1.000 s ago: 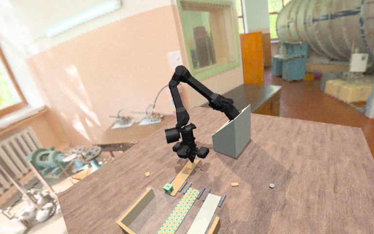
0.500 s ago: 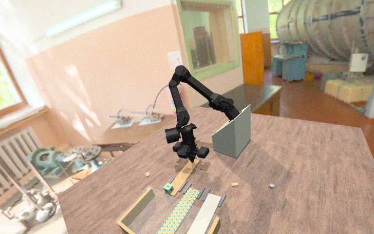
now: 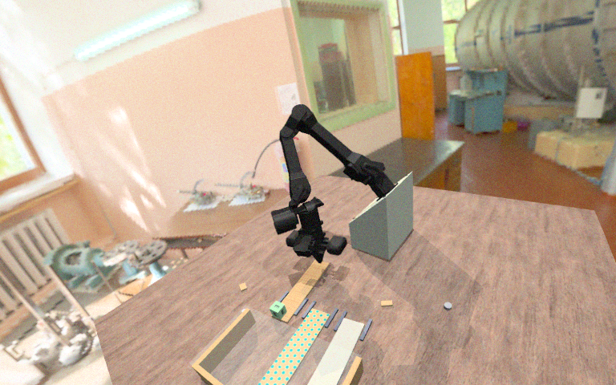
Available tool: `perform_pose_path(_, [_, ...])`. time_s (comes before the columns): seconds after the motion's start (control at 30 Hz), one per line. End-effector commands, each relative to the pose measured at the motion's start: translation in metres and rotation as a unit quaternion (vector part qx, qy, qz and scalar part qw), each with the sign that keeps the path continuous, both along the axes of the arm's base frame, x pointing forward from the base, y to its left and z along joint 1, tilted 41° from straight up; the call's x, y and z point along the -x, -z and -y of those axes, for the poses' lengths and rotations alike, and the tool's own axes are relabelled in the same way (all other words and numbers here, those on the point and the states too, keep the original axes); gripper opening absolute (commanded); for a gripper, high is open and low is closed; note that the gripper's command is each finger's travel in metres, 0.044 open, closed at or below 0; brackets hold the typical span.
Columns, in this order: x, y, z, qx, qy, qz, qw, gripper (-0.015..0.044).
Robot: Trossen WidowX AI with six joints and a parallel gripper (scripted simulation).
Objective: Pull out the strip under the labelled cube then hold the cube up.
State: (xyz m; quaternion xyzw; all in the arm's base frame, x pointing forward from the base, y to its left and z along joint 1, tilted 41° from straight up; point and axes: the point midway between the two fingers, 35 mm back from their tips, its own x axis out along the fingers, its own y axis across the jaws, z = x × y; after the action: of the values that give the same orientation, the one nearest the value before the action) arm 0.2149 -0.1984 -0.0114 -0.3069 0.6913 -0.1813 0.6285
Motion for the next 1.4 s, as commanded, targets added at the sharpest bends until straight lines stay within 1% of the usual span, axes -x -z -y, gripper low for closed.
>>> perform_pose_path(0.0, [-0.007,-0.023,-0.012,0.007,0.0,0.008,1.0,0.0])
perform_pose_path(0.1, [-0.007,-0.023,-0.012,0.007,0.0,0.008,1.0,0.0])
perform_pose_path(0.67, [-0.071,-0.015,-0.025,0.006,0.014,0.023,1.0,0.044])
perform_pose_path(1.37, [-0.145,-0.013,-0.038,0.006,0.015,0.025,1.0,0.044])
